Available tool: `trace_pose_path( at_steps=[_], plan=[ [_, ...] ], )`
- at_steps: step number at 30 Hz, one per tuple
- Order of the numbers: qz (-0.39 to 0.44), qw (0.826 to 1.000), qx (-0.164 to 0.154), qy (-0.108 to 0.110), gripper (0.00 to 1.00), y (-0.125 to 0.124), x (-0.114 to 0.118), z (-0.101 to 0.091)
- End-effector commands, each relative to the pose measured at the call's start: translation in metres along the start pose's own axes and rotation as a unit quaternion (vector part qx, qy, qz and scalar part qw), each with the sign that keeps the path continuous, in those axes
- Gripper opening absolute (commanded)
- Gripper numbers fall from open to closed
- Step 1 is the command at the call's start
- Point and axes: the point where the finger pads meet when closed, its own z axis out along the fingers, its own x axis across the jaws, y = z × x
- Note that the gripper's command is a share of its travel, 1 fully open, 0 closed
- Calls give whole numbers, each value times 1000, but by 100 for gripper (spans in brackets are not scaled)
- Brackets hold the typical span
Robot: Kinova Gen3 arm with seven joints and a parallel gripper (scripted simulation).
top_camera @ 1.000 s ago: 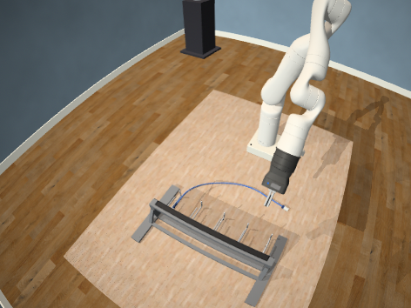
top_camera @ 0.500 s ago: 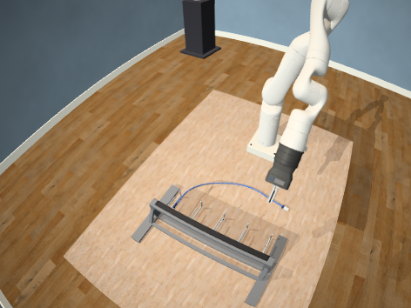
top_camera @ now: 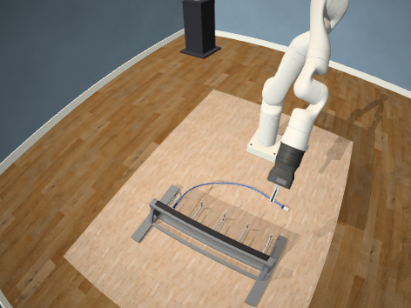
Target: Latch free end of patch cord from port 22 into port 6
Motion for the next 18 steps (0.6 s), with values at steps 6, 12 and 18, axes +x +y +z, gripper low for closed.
trace_pose_path(
  at_steps=[6, 12, 18],
  plan=[
    [0, 1000, -1, 1, 0, 0, -5, 0],
    [0, 1000, -1, 1, 0, 0, -20, 0],
    [0, 1000, -1, 1, 0, 0, -43, 0]
  ],
)
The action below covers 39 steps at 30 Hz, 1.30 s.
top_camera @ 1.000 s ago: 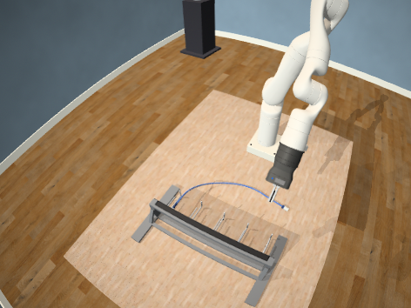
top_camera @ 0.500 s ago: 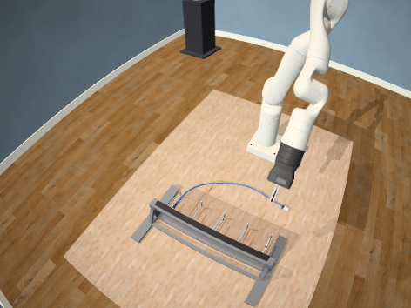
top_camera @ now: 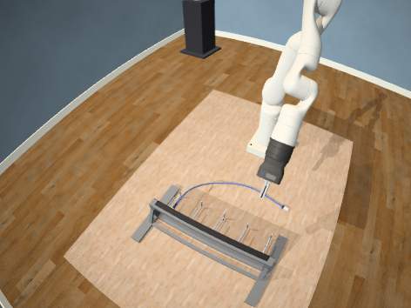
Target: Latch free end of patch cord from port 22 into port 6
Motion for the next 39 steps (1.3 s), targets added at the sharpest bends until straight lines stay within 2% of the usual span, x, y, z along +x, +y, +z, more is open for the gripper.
trace_pose_path(
  at_steps=[1, 10, 16, 39],
  plan=[
    [10, 1000, 3, 3, 0, -1, -14, 0],
    [10, 1000, 3, 3, 0, -2, -54, 0],
    [10, 1000, 3, 3, 0, -2, -63, 0],
    [9, 1000, 3, 3, 0, -2, -65, 1]
  ],
)
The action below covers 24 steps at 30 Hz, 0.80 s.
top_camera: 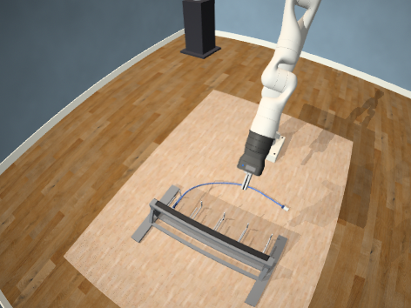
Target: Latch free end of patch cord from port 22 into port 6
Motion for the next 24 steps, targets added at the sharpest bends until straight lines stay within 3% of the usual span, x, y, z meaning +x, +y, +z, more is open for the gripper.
trace_pose_path(
  at_steps=[1, 24],
  plan=[
    [2, 1000, 0, -2, 0, 1, -2, 1],
    [2, 1000, 0, -2, 0, 1, -2, 10]
  ],
)
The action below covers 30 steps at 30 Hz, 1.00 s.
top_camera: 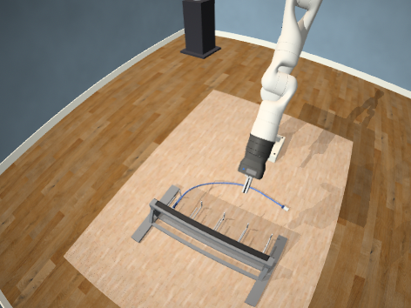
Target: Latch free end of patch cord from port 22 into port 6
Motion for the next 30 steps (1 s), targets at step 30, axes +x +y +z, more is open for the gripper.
trace_pose_path(
  at_steps=[30],
  plan=[
    [7, 1000, 0, -7, 0, 1, -8, 27]
  ],
)
